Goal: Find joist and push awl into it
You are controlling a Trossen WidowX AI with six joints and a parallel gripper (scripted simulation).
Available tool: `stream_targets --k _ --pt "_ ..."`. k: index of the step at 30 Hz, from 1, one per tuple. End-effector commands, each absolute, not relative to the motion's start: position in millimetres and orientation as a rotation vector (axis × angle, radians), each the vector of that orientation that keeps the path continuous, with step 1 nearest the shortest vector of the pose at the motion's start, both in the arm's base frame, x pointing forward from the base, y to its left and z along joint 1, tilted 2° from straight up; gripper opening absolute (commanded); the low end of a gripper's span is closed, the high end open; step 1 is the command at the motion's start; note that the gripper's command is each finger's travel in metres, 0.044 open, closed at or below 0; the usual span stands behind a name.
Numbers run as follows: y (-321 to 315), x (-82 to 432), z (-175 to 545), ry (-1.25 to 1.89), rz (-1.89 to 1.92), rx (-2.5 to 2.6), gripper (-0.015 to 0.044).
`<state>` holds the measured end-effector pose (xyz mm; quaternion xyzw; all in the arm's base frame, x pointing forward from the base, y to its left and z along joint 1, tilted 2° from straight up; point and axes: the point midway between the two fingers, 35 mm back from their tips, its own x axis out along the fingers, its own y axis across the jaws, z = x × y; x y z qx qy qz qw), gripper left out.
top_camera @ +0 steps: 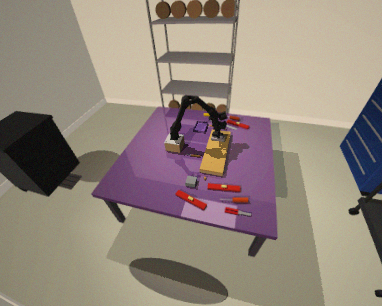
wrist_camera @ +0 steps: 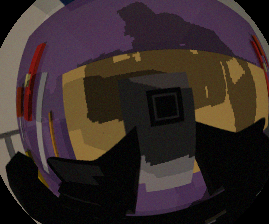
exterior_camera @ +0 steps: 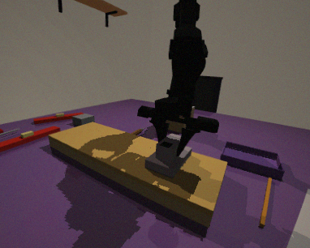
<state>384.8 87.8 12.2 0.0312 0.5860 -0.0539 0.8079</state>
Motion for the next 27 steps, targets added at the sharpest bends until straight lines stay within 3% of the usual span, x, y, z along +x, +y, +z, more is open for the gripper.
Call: stream_targets --k 1,27 --pt "72.9 382.0 12.1 1.255 -0.116 0.066 0.0000" --pt "-11.7 371.4 13.3 1.255 -0.121 0.060 0.0000"
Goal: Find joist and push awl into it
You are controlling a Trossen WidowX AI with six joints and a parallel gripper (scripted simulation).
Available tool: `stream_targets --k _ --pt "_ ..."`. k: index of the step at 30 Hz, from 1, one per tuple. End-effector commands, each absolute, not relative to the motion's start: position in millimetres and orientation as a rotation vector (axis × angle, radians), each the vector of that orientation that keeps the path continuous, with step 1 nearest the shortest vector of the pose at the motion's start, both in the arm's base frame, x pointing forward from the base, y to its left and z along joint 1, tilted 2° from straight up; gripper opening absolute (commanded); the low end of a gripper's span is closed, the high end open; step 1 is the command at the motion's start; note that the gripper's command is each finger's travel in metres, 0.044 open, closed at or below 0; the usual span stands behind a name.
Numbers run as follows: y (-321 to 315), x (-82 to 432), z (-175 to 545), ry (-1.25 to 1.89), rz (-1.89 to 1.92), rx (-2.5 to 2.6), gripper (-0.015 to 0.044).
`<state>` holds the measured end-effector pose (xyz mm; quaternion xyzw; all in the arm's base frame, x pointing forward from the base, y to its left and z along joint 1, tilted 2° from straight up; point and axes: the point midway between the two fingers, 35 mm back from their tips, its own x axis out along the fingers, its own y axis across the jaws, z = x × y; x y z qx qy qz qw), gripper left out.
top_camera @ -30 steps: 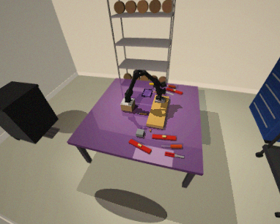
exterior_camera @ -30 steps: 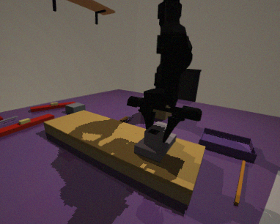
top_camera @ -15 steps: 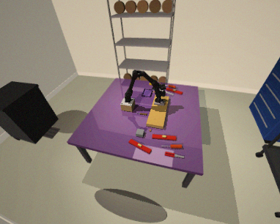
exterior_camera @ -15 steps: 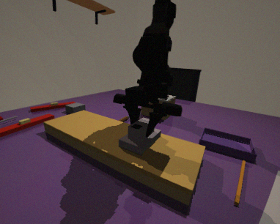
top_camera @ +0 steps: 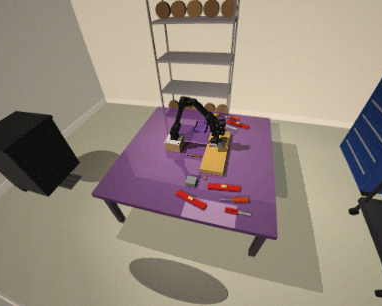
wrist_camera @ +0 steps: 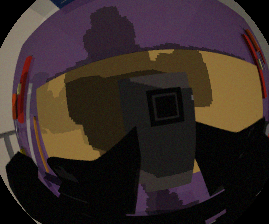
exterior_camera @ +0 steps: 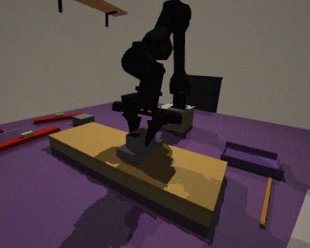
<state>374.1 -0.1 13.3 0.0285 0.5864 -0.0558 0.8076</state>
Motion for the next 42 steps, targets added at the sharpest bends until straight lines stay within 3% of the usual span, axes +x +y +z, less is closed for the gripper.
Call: stream_targets --k 1,42 --pt "-14.9 371.0 13.3 1.255 -0.121 0.060 0.0000" --pt "-148.1 354.0 17.1 1.256 -0.128 0.051 0.0000"
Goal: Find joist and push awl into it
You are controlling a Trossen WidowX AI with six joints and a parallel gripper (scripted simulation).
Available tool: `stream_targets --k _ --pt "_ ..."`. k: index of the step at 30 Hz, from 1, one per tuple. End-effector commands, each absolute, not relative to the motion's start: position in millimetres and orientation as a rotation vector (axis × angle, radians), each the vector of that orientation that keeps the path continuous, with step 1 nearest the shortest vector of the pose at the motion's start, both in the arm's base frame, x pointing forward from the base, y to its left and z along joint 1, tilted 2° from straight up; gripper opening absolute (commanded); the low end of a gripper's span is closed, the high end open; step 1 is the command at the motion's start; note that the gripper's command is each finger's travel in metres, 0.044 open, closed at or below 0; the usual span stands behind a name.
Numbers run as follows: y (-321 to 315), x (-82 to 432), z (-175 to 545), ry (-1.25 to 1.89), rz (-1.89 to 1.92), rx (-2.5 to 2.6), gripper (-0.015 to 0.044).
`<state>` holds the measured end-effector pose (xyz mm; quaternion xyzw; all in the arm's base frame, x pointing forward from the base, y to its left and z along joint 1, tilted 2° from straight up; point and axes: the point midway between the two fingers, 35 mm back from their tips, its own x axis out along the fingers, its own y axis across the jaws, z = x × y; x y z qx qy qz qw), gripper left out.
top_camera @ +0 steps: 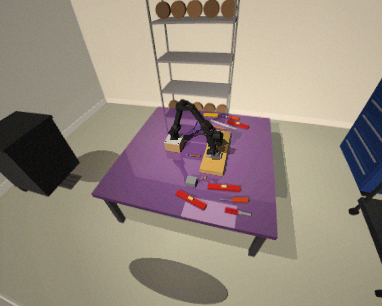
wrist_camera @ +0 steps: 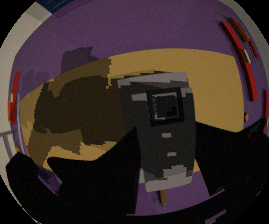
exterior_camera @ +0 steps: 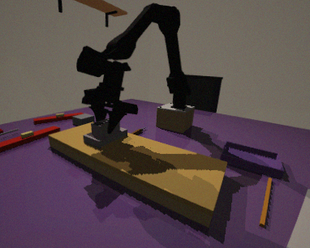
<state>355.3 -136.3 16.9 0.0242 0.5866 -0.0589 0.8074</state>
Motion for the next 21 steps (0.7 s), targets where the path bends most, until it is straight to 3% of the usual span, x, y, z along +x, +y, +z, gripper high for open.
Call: stream_targets --k 1,21 --pt "-151.4 353.6 17.2 1.256 -0.128 0.051 0.0000" --pt "-216.2 345.2 19.9 1.257 -0.132 0.046 0.0000"
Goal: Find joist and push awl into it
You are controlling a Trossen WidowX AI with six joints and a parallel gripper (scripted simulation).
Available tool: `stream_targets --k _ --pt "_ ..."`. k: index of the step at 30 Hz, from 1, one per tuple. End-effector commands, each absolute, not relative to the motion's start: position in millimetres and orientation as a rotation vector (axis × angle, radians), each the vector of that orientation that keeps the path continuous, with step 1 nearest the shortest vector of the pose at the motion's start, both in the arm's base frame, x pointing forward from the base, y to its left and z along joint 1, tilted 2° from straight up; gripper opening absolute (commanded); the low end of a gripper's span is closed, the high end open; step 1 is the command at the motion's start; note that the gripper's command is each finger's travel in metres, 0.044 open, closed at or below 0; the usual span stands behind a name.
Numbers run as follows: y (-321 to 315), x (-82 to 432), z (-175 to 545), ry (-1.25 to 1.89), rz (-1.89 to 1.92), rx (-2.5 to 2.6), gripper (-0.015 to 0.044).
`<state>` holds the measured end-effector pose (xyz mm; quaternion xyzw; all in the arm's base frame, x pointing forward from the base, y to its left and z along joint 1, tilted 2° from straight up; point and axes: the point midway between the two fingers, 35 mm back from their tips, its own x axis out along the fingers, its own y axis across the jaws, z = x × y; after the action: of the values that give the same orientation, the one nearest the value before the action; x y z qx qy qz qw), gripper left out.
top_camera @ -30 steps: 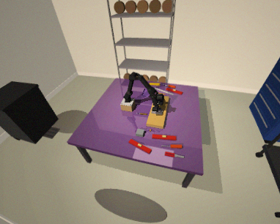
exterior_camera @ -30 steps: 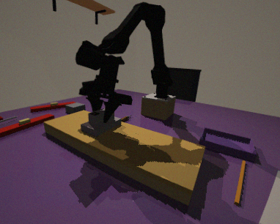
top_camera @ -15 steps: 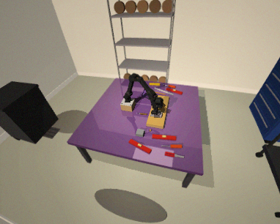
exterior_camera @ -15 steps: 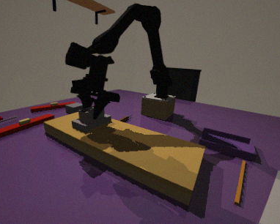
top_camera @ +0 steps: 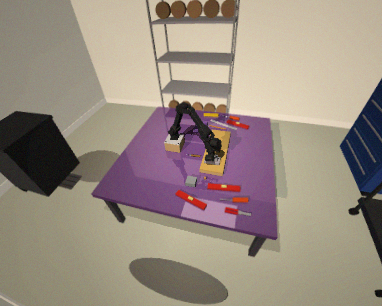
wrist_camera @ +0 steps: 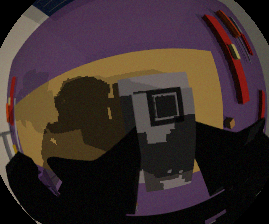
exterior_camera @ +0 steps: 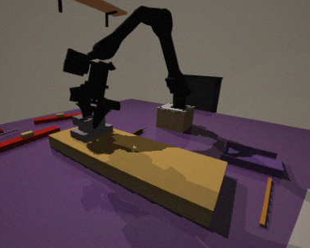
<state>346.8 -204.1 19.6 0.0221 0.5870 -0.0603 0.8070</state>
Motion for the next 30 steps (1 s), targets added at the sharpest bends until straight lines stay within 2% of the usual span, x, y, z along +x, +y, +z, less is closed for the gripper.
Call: stream_targets --k 1,10,21,30 --pt "-219.4 344.7 20.0 1.257 -0.132 0.046 0.0000" --pt "-246.1 341.2 21.3 1.257 -0.133 0.044 0.0000" --pt "-241.0 341.7 22.5 1.256 -0.135 0.048 0.0000" --pt "-242.9 342.0 70.9 1.256 -0.134 0.046 0.0000"
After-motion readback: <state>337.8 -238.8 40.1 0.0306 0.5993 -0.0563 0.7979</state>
